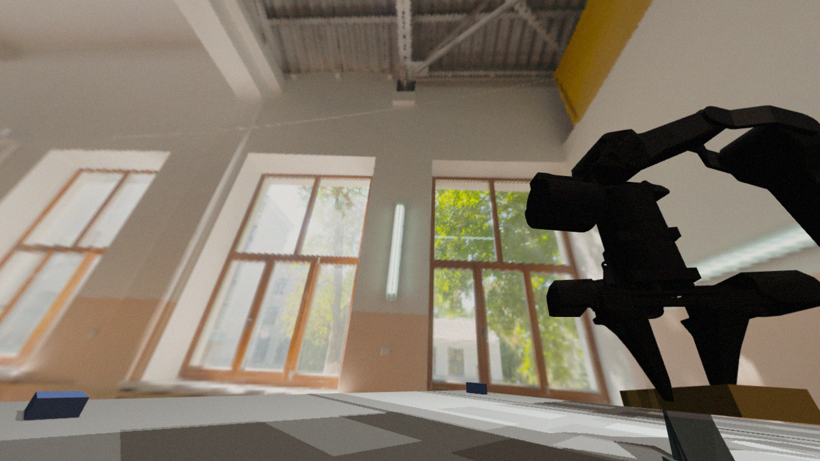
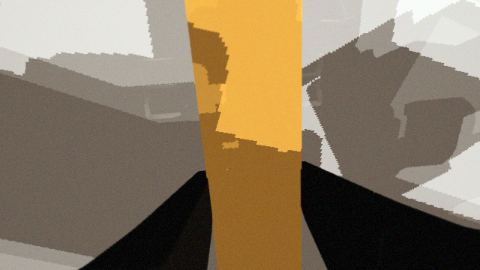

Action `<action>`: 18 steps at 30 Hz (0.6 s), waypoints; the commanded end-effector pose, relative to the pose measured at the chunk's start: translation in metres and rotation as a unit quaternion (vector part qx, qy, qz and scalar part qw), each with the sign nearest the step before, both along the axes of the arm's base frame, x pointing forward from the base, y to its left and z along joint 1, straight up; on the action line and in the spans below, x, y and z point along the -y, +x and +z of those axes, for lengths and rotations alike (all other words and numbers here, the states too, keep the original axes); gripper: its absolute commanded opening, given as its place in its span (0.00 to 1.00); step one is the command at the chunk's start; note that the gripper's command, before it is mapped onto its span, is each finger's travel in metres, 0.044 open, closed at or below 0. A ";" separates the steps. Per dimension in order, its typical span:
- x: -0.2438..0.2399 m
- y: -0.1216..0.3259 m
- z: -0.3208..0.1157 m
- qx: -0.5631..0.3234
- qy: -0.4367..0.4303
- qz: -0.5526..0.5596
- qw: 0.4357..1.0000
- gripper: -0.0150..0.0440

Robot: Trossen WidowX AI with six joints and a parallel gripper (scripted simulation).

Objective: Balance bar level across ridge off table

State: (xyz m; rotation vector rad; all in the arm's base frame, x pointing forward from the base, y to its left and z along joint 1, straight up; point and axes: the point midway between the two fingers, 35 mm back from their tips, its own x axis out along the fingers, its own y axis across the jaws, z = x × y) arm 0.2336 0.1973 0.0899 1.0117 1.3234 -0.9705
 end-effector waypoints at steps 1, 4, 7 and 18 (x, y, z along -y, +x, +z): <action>0.000 0.000 -0.001 -0.001 0.001 0.000 1.000 0.25; 0.000 0.000 -0.002 -0.001 0.001 0.000 1.000 0.25; 0.000 0.000 -0.002 -0.001 0.001 0.000 1.000 0.25; 0.000 0.000 -0.003 -0.001 0.001 0.000 1.000 0.25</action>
